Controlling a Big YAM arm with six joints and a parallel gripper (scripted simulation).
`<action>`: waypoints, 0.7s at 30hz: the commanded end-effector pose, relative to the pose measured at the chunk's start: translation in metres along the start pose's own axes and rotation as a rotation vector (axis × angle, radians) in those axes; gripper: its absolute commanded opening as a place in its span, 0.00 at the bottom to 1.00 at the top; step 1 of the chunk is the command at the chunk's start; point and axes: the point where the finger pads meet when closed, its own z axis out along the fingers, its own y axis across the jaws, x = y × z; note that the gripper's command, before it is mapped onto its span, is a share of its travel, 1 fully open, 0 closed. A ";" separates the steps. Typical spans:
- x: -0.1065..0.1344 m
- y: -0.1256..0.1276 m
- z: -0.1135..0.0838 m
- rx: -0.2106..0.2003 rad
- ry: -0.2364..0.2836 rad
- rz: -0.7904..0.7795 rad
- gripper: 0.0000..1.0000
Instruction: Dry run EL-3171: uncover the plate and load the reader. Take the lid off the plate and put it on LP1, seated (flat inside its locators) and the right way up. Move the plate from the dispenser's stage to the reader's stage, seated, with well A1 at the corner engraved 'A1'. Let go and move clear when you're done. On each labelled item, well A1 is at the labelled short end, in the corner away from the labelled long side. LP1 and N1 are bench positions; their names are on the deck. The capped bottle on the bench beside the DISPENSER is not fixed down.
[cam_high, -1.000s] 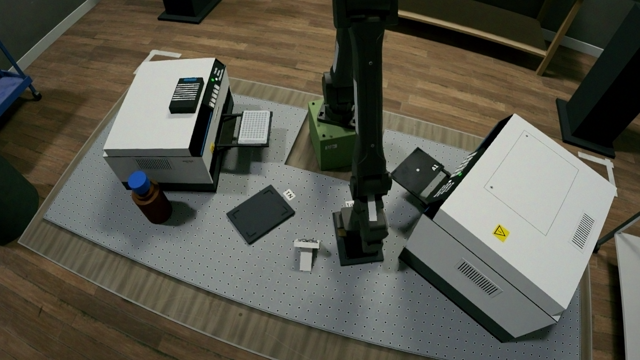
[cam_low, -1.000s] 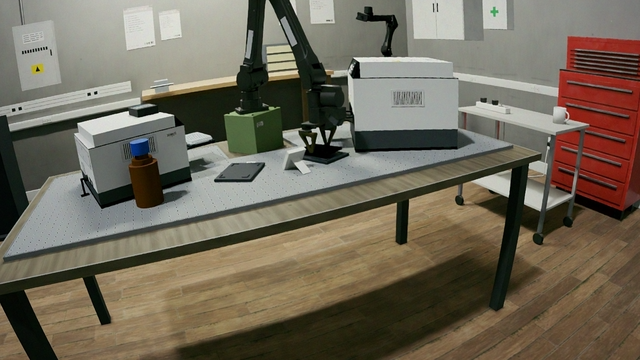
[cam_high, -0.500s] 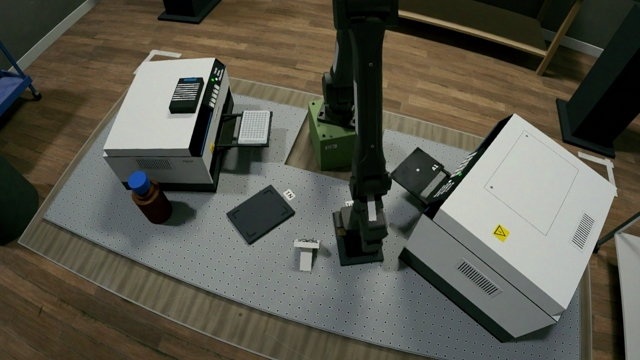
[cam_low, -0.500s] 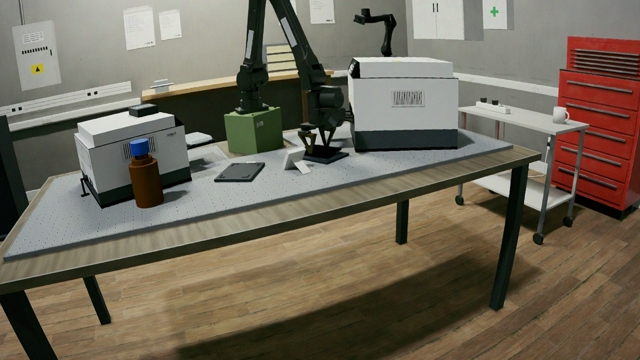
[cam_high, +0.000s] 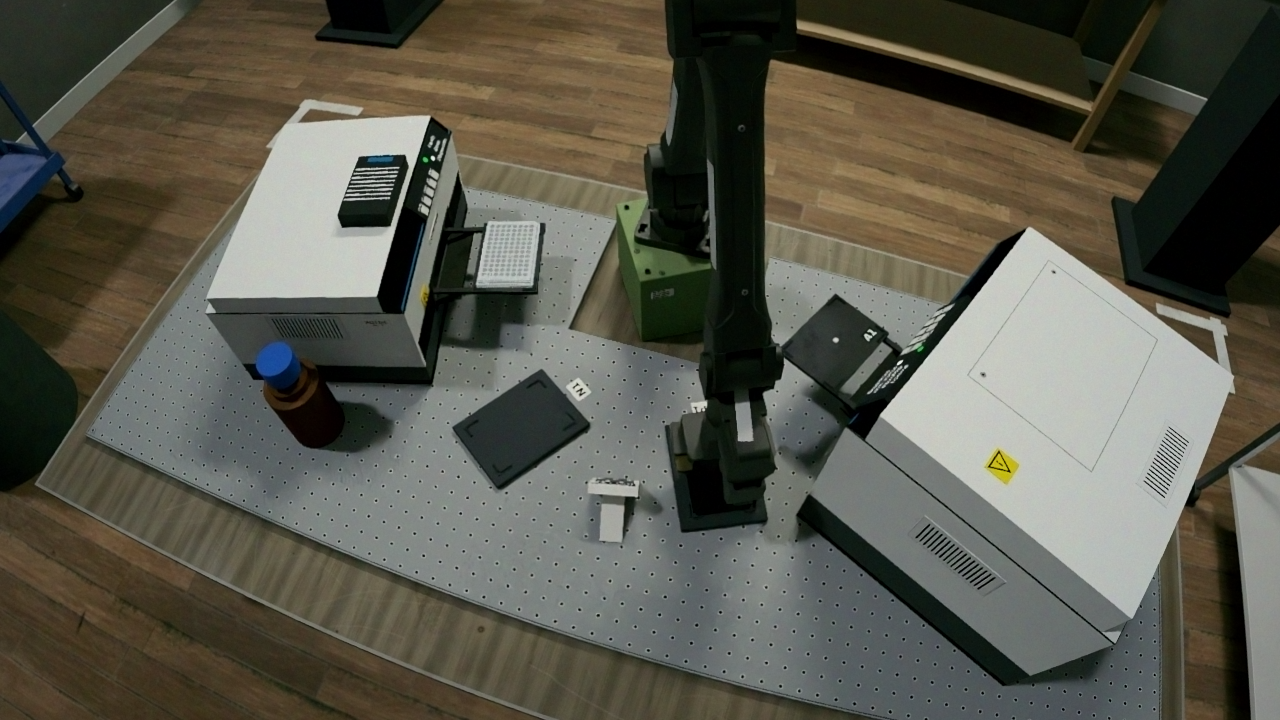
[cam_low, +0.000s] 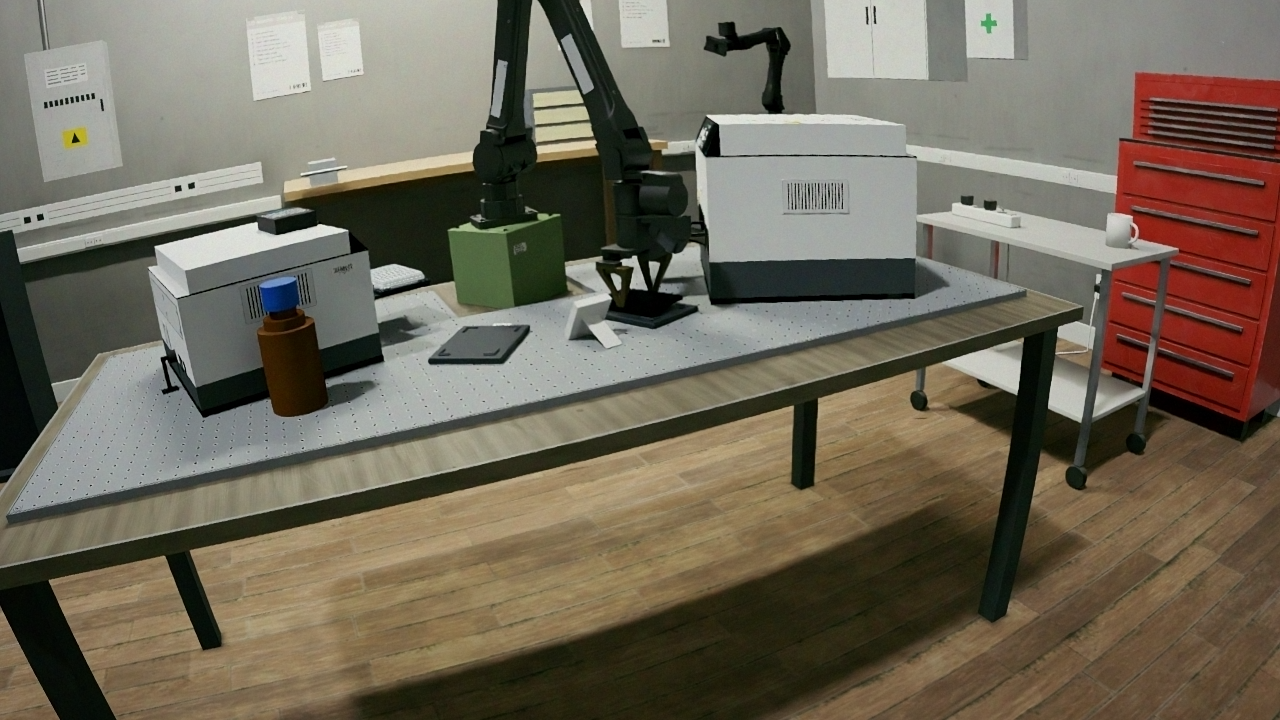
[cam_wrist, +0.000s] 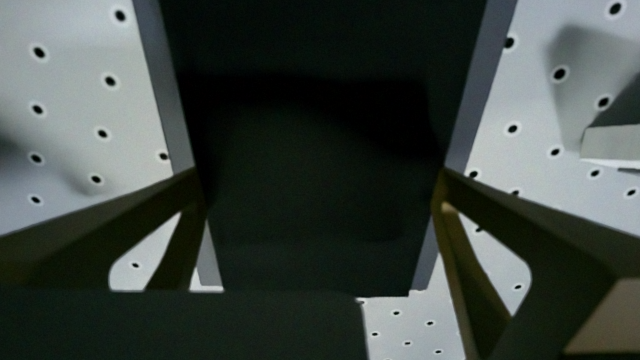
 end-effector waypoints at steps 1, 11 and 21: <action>-0.033 0.002 -0.019 -0.005 -0.084 -0.008 0.85; -0.020 0.002 -0.006 -0.004 -0.046 -0.009 0.85; 0.003 0.002 0.003 -0.004 0.013 -0.011 0.85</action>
